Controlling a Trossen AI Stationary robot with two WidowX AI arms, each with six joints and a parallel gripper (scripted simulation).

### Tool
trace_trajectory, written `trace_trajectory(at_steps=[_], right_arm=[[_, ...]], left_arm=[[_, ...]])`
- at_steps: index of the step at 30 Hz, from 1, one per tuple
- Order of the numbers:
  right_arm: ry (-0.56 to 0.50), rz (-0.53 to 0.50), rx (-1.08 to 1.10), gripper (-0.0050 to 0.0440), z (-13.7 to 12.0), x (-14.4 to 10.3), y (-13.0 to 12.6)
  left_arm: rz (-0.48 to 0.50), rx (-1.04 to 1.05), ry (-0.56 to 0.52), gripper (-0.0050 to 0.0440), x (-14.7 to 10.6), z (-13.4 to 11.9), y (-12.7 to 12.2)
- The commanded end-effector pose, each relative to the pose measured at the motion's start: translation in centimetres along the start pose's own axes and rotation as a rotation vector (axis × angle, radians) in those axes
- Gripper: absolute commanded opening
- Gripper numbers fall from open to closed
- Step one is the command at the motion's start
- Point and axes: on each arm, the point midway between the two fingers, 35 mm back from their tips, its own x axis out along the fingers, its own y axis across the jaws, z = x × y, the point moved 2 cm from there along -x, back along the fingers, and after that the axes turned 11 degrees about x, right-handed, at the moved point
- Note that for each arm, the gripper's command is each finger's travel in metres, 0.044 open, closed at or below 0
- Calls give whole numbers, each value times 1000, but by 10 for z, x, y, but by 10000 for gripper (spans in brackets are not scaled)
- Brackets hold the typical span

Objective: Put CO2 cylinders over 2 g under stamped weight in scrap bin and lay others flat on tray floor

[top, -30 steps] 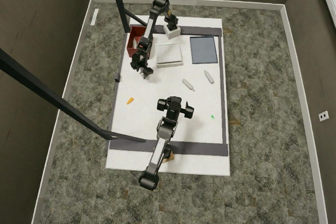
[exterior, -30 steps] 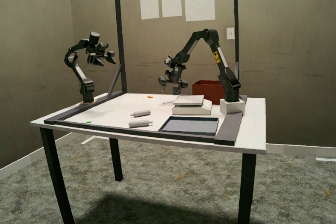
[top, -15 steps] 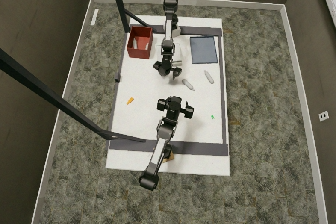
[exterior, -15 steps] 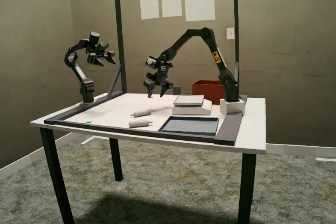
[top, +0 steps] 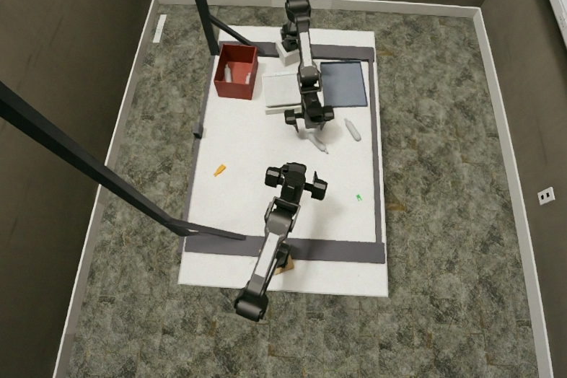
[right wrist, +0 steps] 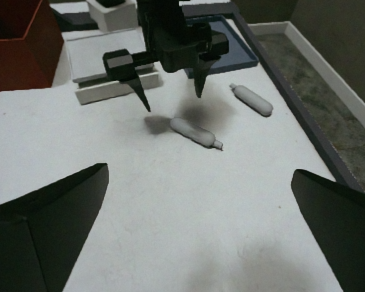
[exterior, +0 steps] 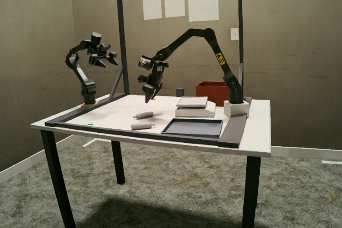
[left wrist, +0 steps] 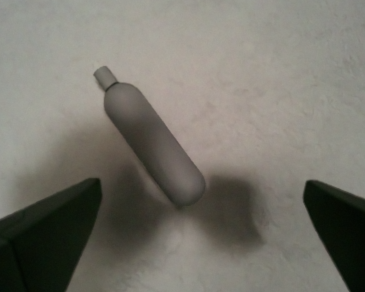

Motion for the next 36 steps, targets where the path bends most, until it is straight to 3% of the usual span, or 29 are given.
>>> trace_trajectory(at_steps=[1,15,23,30,36], right_arm=[[-15,2,-1,440,4,-3,1],[-15,2,-1,440,4,-3,1],[-15,2,-1,440,4,-3,1],[-15,2,-1,440,4,-3,1],[-15,2,-1,440,4,-3,1]], left_arm=[[9,-115,-12,440,-2,6,19],[16,-131,-17,440,-6,5,21],[5,-208,33,248,4,15,29],[-5,-332,113,244,15,29,39],[-7,-471,211,244,39,31,46]])
